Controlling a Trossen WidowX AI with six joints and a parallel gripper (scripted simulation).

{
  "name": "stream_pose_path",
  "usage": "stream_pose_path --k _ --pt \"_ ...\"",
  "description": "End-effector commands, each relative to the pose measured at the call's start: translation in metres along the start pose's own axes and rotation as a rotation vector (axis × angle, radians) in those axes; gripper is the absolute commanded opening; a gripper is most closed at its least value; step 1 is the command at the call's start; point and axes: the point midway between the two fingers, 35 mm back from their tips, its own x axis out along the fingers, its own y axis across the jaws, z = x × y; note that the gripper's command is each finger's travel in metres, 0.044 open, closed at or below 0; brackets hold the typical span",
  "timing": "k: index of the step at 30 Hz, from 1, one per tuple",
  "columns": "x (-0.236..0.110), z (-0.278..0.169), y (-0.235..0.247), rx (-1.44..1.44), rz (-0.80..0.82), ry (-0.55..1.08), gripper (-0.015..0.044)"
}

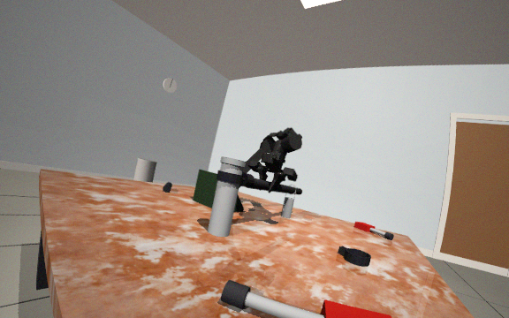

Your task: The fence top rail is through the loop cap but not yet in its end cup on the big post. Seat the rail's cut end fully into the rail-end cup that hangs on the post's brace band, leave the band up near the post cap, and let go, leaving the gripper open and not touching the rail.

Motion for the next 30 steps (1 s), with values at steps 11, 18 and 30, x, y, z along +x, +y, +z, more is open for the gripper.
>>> stream_pose_path --k 11,18,30 --pt "-0.0032 0.0071 0.0005 -0.002 0.007 -0.023 0.0000" --pt "0.0000 0.0000 0.0000 0.000 0.000 0.000 0.0000" --pt "-0.0006 0.0009 0.0001 0.000 0.000 -0.003 0.0000"
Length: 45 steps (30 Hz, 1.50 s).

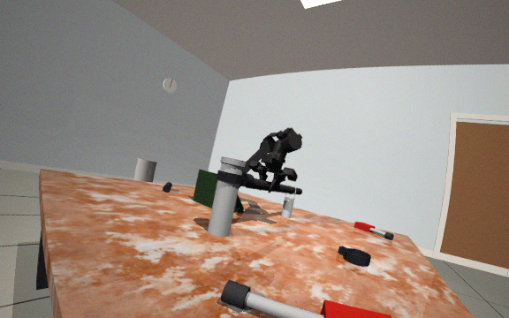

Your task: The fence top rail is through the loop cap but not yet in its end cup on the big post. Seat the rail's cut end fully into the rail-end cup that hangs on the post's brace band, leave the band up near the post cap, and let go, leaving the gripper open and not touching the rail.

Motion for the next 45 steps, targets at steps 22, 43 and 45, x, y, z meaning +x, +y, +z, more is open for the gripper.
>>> stream_pose_path --k 22,43,45 --pt "-0.0028 0.0051 0.0007 -0.001 0.000 -0.010 0.0000" --pt "-0.0044 0.0093 0.0013 -0.001 0.000 -0.011 0.0000" --pt "-0.0045 0.0097 0.0014 -0.001 0.000 -0.011 0.0000"
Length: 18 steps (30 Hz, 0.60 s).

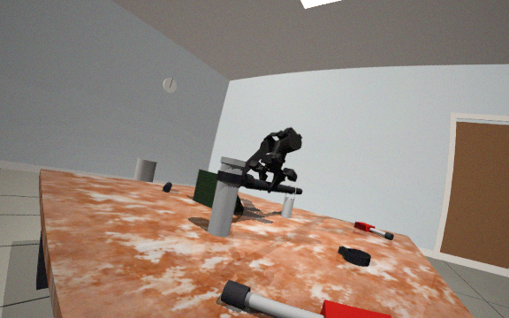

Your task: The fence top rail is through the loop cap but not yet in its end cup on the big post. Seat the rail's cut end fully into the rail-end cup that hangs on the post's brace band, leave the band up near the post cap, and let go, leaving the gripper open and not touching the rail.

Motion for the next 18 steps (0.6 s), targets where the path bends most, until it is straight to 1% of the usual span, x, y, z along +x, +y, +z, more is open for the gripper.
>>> stream_pose_path --k 1,6,18 --pt "-0.0057 0.0095 0.0018 0.000 0.012 -0.027 0.0000" --pt "0.0000 0.0000 0.0000 0.000 0.000 0.001 0.0000" --pt "-0.0008 0.0033 0.0006 0.000 0.000 0.001 0.0000"
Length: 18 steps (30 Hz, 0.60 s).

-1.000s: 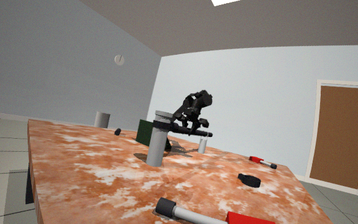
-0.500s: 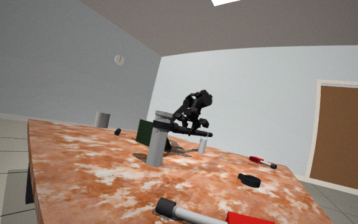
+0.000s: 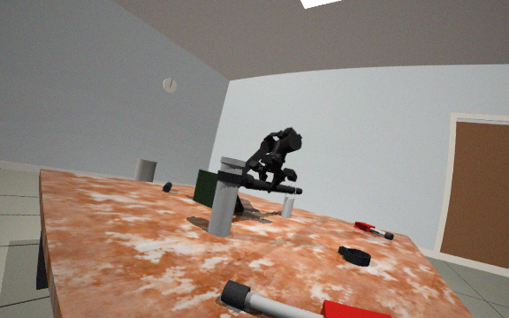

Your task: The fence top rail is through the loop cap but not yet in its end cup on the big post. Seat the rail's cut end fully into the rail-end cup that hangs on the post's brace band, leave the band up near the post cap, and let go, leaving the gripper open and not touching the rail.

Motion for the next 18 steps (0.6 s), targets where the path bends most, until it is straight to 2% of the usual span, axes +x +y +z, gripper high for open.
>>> stream_pose_path --k 1,18 --pt "-0.0016 0.0042 0.0010 0.000 0.003 -0.004 0.0000" --pt "-0.0068 0.0135 0.0084 0.000 0.003 -0.005 0.0000"
